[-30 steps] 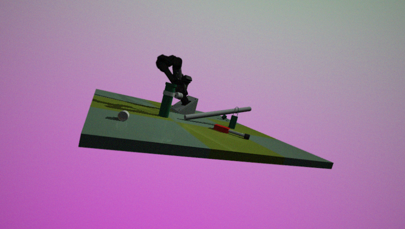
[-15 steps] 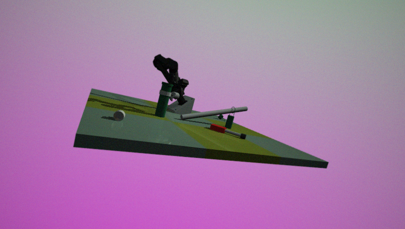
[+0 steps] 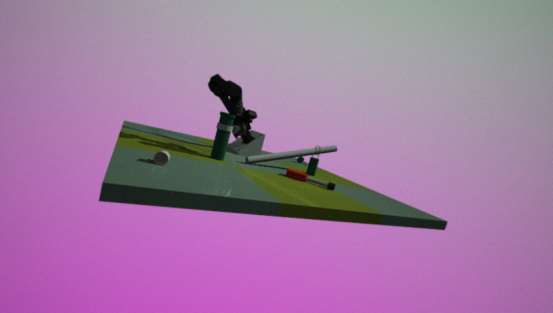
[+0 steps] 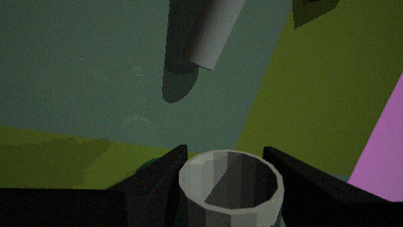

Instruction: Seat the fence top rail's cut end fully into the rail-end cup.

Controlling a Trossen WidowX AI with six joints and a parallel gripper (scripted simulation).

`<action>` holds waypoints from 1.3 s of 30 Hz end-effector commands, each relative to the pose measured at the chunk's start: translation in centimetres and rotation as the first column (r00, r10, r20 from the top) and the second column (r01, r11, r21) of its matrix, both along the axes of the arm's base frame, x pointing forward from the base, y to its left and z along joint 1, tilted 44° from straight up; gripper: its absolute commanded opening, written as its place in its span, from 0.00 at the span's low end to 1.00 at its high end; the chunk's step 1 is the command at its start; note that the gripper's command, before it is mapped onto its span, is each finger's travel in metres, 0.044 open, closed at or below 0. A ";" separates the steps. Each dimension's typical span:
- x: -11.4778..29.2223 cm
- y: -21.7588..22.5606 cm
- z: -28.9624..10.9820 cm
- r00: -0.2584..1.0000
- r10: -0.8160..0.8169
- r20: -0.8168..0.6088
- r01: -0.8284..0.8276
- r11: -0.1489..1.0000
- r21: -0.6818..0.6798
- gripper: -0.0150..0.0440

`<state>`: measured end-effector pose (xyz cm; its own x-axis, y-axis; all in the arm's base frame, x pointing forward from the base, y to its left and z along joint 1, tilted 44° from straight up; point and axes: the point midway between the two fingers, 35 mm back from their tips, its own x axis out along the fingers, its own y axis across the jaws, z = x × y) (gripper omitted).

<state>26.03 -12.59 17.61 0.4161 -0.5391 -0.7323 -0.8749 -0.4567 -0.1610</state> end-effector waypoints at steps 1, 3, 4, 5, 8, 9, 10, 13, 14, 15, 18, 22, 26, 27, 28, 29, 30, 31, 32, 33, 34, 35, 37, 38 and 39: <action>0.0 0.1 -0.1 1.000 0.008 -0.003 -0.008 1.000 0.002 0.47; 0.0 0.1 -0.1 1.000 0.008 -0.003 -0.008 1.000 0.002 0.44; 0.0 0.1 -0.1 1.000 0.008 -0.003 -0.008 1.000 0.002 0.43; 0.1 0.1 -0.1 1.000 0.005 0.000 -0.005 1.000 0.002 0.39; 0.4 0.1 -0.1 1.000 -0.017 0.021 0.017 1.000 0.000 0.25; 0.4 0.1 -0.2 0.999 -0.024 0.029 0.024 1.000 0.000 0.25; 0.5 0.1 -0.2 0.999 -0.027 0.031 0.027 1.000 -0.001 0.25; 0.6 0.1 -0.2 0.999 -0.036 0.040 0.036 0.999 -0.001 0.25; 0.7 0.1 -0.2 0.998 -0.043 0.047 0.043 0.999 -0.002 0.25; 0.8 0.1 -0.2 0.997 -0.052 0.055 0.052 0.999 -0.002 0.25; 0.9 0.1 -0.3 0.996 -0.062 0.065 0.062 0.998 -0.002 0.25; 1.2 0.2 -0.3 0.992 -0.086 0.089 0.087 0.996 -0.003 0.25; 1.4 0.2 -0.3 0.990 -0.099 0.102 0.100 0.995 -0.003 0.25; 1.5 0.2 -0.3 0.989 -0.105 0.108 0.106 0.994 -0.003 0.25; 1.6 0.2 -0.4 0.987 -0.112 0.114 0.113 0.994 -0.003 0.25; 1.7 0.2 -0.4 0.985 -0.120 0.123 0.121 0.993 -0.003 0.25; 1.8 0.2 -0.4 0.983 -0.128 0.130 0.129 0.992 -0.002 0.25; 1.8 0.2 -0.4 0.983 -0.130 0.133 0.132 0.991 -0.002 0.25; 1.8 0.2 -0.4 0.983 -0.130 0.133 0.132 0.991 -0.002 0.25; 1.8 0.2 -0.4 0.982 -0.133 0.136 0.135 0.991 -0.002 0.25; 1.9 0.2 -0.4 0.980 -0.139 0.141 0.141 0.990 -0.002 0.25; 2.0 0.2 -0.4 0.978 -0.146 0.148 0.148 0.989 -0.002 0.25; 2.2 0.2 -0.4 0.973 -0.161 0.164 0.164 0.987 -0.001 0.25; 2.3 0.2 -0.4 0.972 -0.164 0.167 0.166 0.986 -0.001 0.25; 2.3 0.2 -0.4 0.972 -0.164 0.167 0.166 0.986 -0.001 0.25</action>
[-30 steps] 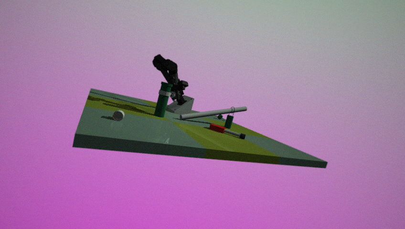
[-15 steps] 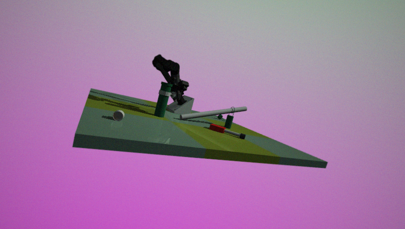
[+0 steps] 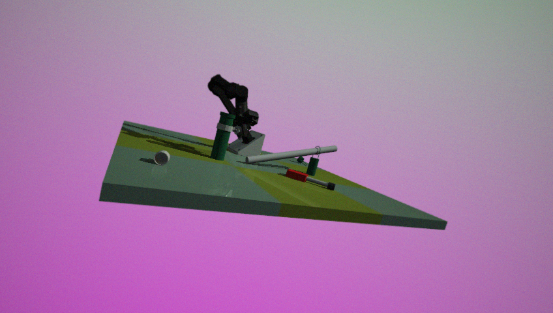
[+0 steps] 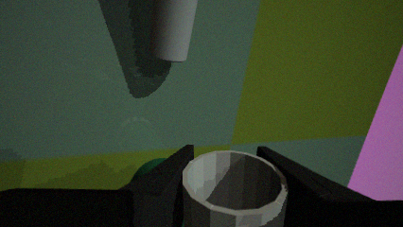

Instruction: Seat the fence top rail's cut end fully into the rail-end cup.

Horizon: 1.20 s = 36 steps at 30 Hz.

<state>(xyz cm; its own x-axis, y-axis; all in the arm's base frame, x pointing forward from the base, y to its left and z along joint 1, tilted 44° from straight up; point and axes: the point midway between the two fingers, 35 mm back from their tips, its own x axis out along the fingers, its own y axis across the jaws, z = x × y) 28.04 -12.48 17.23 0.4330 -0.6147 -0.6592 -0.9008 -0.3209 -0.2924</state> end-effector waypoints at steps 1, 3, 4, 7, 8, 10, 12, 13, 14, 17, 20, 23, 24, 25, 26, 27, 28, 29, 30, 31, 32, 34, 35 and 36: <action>0.3 0.1 0.0 1.000 -0.014 0.016 0.014 1.000 -0.002 0.25; 0.5 0.0 0.0 0.999 -0.027 0.029 0.027 1.000 -0.003 0.25; 0.6 0.0 -0.1 0.999 -0.035 0.037 0.035 0.999 -0.003 0.25; 0.7 0.0 -0.1 0.998 -0.046 0.048 0.046 0.999 -0.004 0.25; 0.7 0.0 -0.1 0.998 -0.049 0.050 0.049 0.999 -0.004 0.25; 0.9 0.0 -0.1 0.996 -0.061 0.063 0.062 0.998 -0.004 0.25; 1.1 0.0 -0.1 0.994 -0.077 0.079 0.078 0.997 -0.005 0.25; 1.1 0.0 -0.1 0.993 -0.080 0.082 0.081 0.997 -0.005 0.25; 1.1 0.0 -0.1 0.993 -0.080 0.082 0.081 0.997 -0.005 0.25; 1.3 0.0 -0.1 0.992 -0.091 0.092 0.092 0.996 -0.005 0.25; 1.3 0.0 -0.1 0.991 -0.095 0.096 0.096 0.995 -0.005 0.25; 1.2 -0.1 -0.1 0.992 -0.091 0.087 0.092 0.996 -0.006 0.25; 1.2 -0.1 -0.1 0.992 -0.091 0.087 0.092 0.996 -0.006 0.25; 1.2 -0.1 -0.1 0.992 -0.091 0.087 0.092 0.996 -0.006 0.25; 1.2 -0.1 -0.1 0.992 -0.091 0.087 0.092 0.996 -0.006 0.25; 1.2 -0.1 -0.1 0.992 -0.091 0.087 0.092 0.996 -0.006 0.25; 1.2 -0.1 -0.1 0.992 -0.091 0.087 0.092 0.996 -0.006 0.25; 1.2 -0.1 -0.1 0.992 -0.091 0.087 0.092 0.996 -0.006 0.25; 1.2 -0.1 -0.1 0.992 -0.091 0.087 0.092 0.996 -0.006 0.25; 1.2 -0.1 -0.1 0.992 -0.091 0.087 0.092 0.996 -0.006 0.25; 1.2 -0.1 -0.1 0.992 -0.091 0.087 0.092 0.996 -0.006 0.30; 1.2 -0.1 -0.1 0.992 -0.091 0.087 0.092 0.996 -0.006 0.39; 1.2 -0.1 -0.1 0.992 -0.091 0.087 0.092 0.996 -0.006 0.43; 1.2 -0.1 -0.1 0.992 -0.091 0.087 0.092 0.996 -0.006 0.48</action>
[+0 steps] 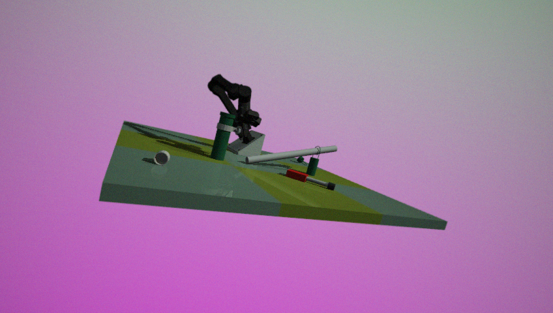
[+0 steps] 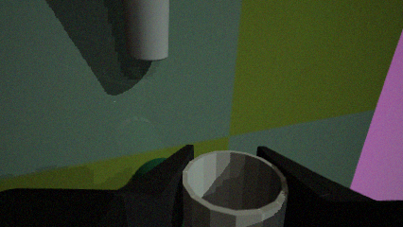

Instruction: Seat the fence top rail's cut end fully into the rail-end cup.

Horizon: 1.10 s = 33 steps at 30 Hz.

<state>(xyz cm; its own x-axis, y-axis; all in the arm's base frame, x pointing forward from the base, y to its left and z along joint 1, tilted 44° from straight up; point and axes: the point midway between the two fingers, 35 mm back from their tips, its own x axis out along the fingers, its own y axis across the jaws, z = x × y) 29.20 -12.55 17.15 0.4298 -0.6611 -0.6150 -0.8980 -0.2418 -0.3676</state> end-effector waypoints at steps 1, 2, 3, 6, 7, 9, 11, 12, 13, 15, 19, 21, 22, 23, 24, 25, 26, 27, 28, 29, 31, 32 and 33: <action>0.0 0.0 0.0 1.000 0.000 0.000 0.000 1.000 0.000 0.52; 0.0 0.0 0.0 1.000 0.000 0.000 0.000 1.000 0.000 0.57; 0.0 0.0 0.0 1.000 0.000 0.000 0.000 1.000 0.000 0.61; 0.0 0.2 0.0 1.000 0.000 0.000 0.000 1.000 0.001 0.74; 0.1 0.3 0.0 1.000 0.000 -0.001 0.000 1.000 0.002 0.79; 0.2 0.8 0.0 1.000 0.001 -0.002 -0.001 1.000 0.004 0.88; 0.3 1.5 -0.1 1.000 0.002 -0.004 -0.001 1.000 0.007 0.97; 0.3 1.8 -0.1 1.000 0.002 -0.004 -0.002 1.000 0.008 1.00; 0.4 2.1 -0.1 1.000 0.002 -0.005 -0.002 1.000 0.009 1.00; 0.5 2.8 -0.1 1.000 0.003 -0.006 -0.003 1.000 0.010 1.00; 0.6 4.2 -0.1 1.000 0.006 -0.007 -0.006 1.000 0.009 1.00; 0.6 4.8 -0.1 1.000 0.008 -0.007 -0.008 1.000 0.008 1.00; 0.6 5.2 0.0 1.000 0.009 -0.007 -0.009 1.000 0.007 1.00; 0.6 5.4 0.0 1.000 0.010 -0.007 -0.010 1.000 0.007 1.00; 0.6 5.6 0.0 1.000 0.011 -0.007 -0.011 1.000 0.006 1.00; 0.7 5.6 0.0 1.000 0.011 -0.007 -0.011 1.000 0.006 1.00; 0.6 5.3 -0.2 1.000 0.010 -0.007 -0.010 1.000 0.016 1.00; 0.7 5.6 -0.3 1.000 -0.011 0.011 0.010 0.999 0.033 1.00; 0.8 6.1 -0.4 0.998 -0.046 0.041 0.043 0.997 0.060 1.00; 0.9 6.6 -0.5 0.993 -0.090 0.076 0.083 0.992 0.095 1.00; 1.1 7.8 -0.8 0.973 -0.182 0.142 0.159 0.974 0.164 1.00; 1.2 8.4 -0.9 0.958 -0.229 0.172 0.194 0.961 0.199 1.00; 1.2 9.0 -1.0 0.940 -0.276 0.201 0.228 0.945 0.234 1.00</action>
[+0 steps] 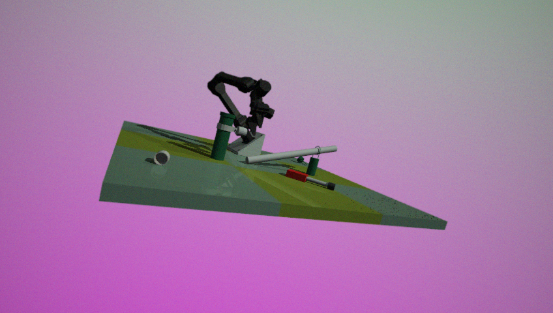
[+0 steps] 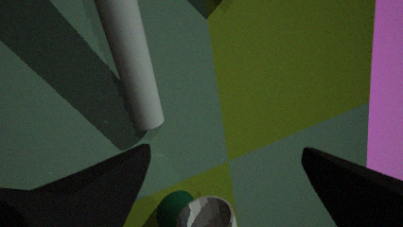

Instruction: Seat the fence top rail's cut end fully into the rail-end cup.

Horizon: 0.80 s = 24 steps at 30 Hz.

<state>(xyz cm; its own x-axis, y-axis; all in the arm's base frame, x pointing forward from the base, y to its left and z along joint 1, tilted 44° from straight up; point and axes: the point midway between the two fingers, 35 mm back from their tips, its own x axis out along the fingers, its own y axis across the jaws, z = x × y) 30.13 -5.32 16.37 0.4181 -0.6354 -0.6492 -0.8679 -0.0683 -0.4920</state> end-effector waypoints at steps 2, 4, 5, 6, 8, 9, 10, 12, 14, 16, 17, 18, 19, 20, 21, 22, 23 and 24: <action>0.4 3.0 -0.4 0.959 -0.225 0.173 0.200 0.968 0.153 1.00; 0.5 4.2 -0.5 0.919 -0.318 0.232 0.269 0.938 0.220 1.00; 0.5 4.8 -0.6 0.895 -0.363 0.260 0.300 0.920 0.254 1.00; 0.5 5.4 -0.7 0.867 -0.408 0.286 0.328 0.900 0.288 1.00; 0.4 6.6 -0.8 0.803 -0.494 0.334 0.377 0.855 0.357 1.00; 0.4 7.2 -0.9 0.767 -0.535 0.356 0.397 0.830 0.392 1.00; 0.4 7.8 -0.9 0.728 -0.574 0.376 0.414 0.804 0.426 1.00; 0.2 9.0 -1.0 0.643 -0.647 0.410 0.438 0.750 0.496 1.00; 0.1 10.2 -1.1 0.554 -0.710 0.435 0.448 0.695 0.563 1.00; -0.1 11.2 -1.1 0.500 -0.741 0.449 0.446 0.665 0.600 1.00; -0.1 11.6 -1.1 0.469 -0.758 0.454 0.444 0.646 0.621 1.00; -0.2 12.0 -1.1 0.437 -0.775 0.458 0.440 0.627 0.643 1.00; -0.3 12.3 -1.1 0.404 -0.790 0.460 0.435 0.609 0.664 1.00; -0.4 12.7 -1.1 0.371 -0.806 0.462 0.428 0.590 0.685 1.00; -0.4 13.0 -1.1 0.335 -0.822 0.461 0.420 0.569 0.708 1.00; -0.5 13.3 -1.1 0.297 -0.838 0.458 0.410 0.545 0.731 1.00; -0.5 13.5 -1.1 0.279 -0.845 0.457 0.405 0.535 0.742 1.00; -0.5 13.6 -1.1 0.273 -0.847 0.456 0.403 0.531 0.746 1.00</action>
